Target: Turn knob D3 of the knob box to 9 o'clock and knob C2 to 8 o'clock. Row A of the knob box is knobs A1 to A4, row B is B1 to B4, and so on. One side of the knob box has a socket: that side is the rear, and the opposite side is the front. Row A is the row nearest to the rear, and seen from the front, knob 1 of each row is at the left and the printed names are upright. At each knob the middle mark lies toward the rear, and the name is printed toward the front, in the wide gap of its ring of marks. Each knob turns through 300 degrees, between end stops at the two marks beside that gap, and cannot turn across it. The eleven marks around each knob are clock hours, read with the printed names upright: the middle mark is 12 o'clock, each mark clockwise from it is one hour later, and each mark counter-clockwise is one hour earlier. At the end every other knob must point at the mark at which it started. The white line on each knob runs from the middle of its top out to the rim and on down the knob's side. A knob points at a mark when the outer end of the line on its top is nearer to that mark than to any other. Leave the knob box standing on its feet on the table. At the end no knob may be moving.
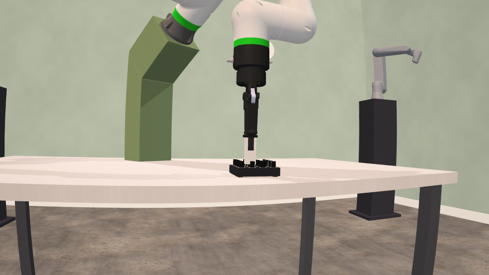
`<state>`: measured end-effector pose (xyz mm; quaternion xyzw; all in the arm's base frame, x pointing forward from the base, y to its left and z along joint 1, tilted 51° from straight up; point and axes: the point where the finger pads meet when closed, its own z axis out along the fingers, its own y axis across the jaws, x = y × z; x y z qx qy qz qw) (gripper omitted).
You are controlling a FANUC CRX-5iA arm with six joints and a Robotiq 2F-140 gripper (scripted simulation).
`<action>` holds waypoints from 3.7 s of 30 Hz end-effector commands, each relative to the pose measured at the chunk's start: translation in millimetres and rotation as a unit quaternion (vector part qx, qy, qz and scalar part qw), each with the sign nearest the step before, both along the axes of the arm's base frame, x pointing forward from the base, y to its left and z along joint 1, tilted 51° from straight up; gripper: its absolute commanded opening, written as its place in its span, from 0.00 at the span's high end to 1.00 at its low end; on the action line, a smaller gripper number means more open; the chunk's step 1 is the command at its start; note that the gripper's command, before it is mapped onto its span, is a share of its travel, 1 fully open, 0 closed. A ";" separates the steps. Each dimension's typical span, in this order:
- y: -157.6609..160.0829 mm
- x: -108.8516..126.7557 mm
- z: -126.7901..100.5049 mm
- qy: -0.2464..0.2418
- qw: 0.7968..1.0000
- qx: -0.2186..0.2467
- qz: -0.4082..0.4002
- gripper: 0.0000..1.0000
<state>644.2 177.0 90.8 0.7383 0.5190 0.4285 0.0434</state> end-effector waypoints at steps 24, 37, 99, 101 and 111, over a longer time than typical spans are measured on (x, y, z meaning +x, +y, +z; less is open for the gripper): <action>-0.1 0.0 0.0 -0.063 0.986 -0.112 0.104 0.95; -0.1 0.0 0.0 -0.063 0.986 -0.112 0.104 0.88; -14.0 -25.0 28.4 -0.026 0.998 -0.045 0.043 0.88; -13.7 -24.6 30.5 -0.009 1.000 -0.014 0.015 0.88; -12.6 -23.3 38.4 0.057 0.989 0.102 -0.093 0.88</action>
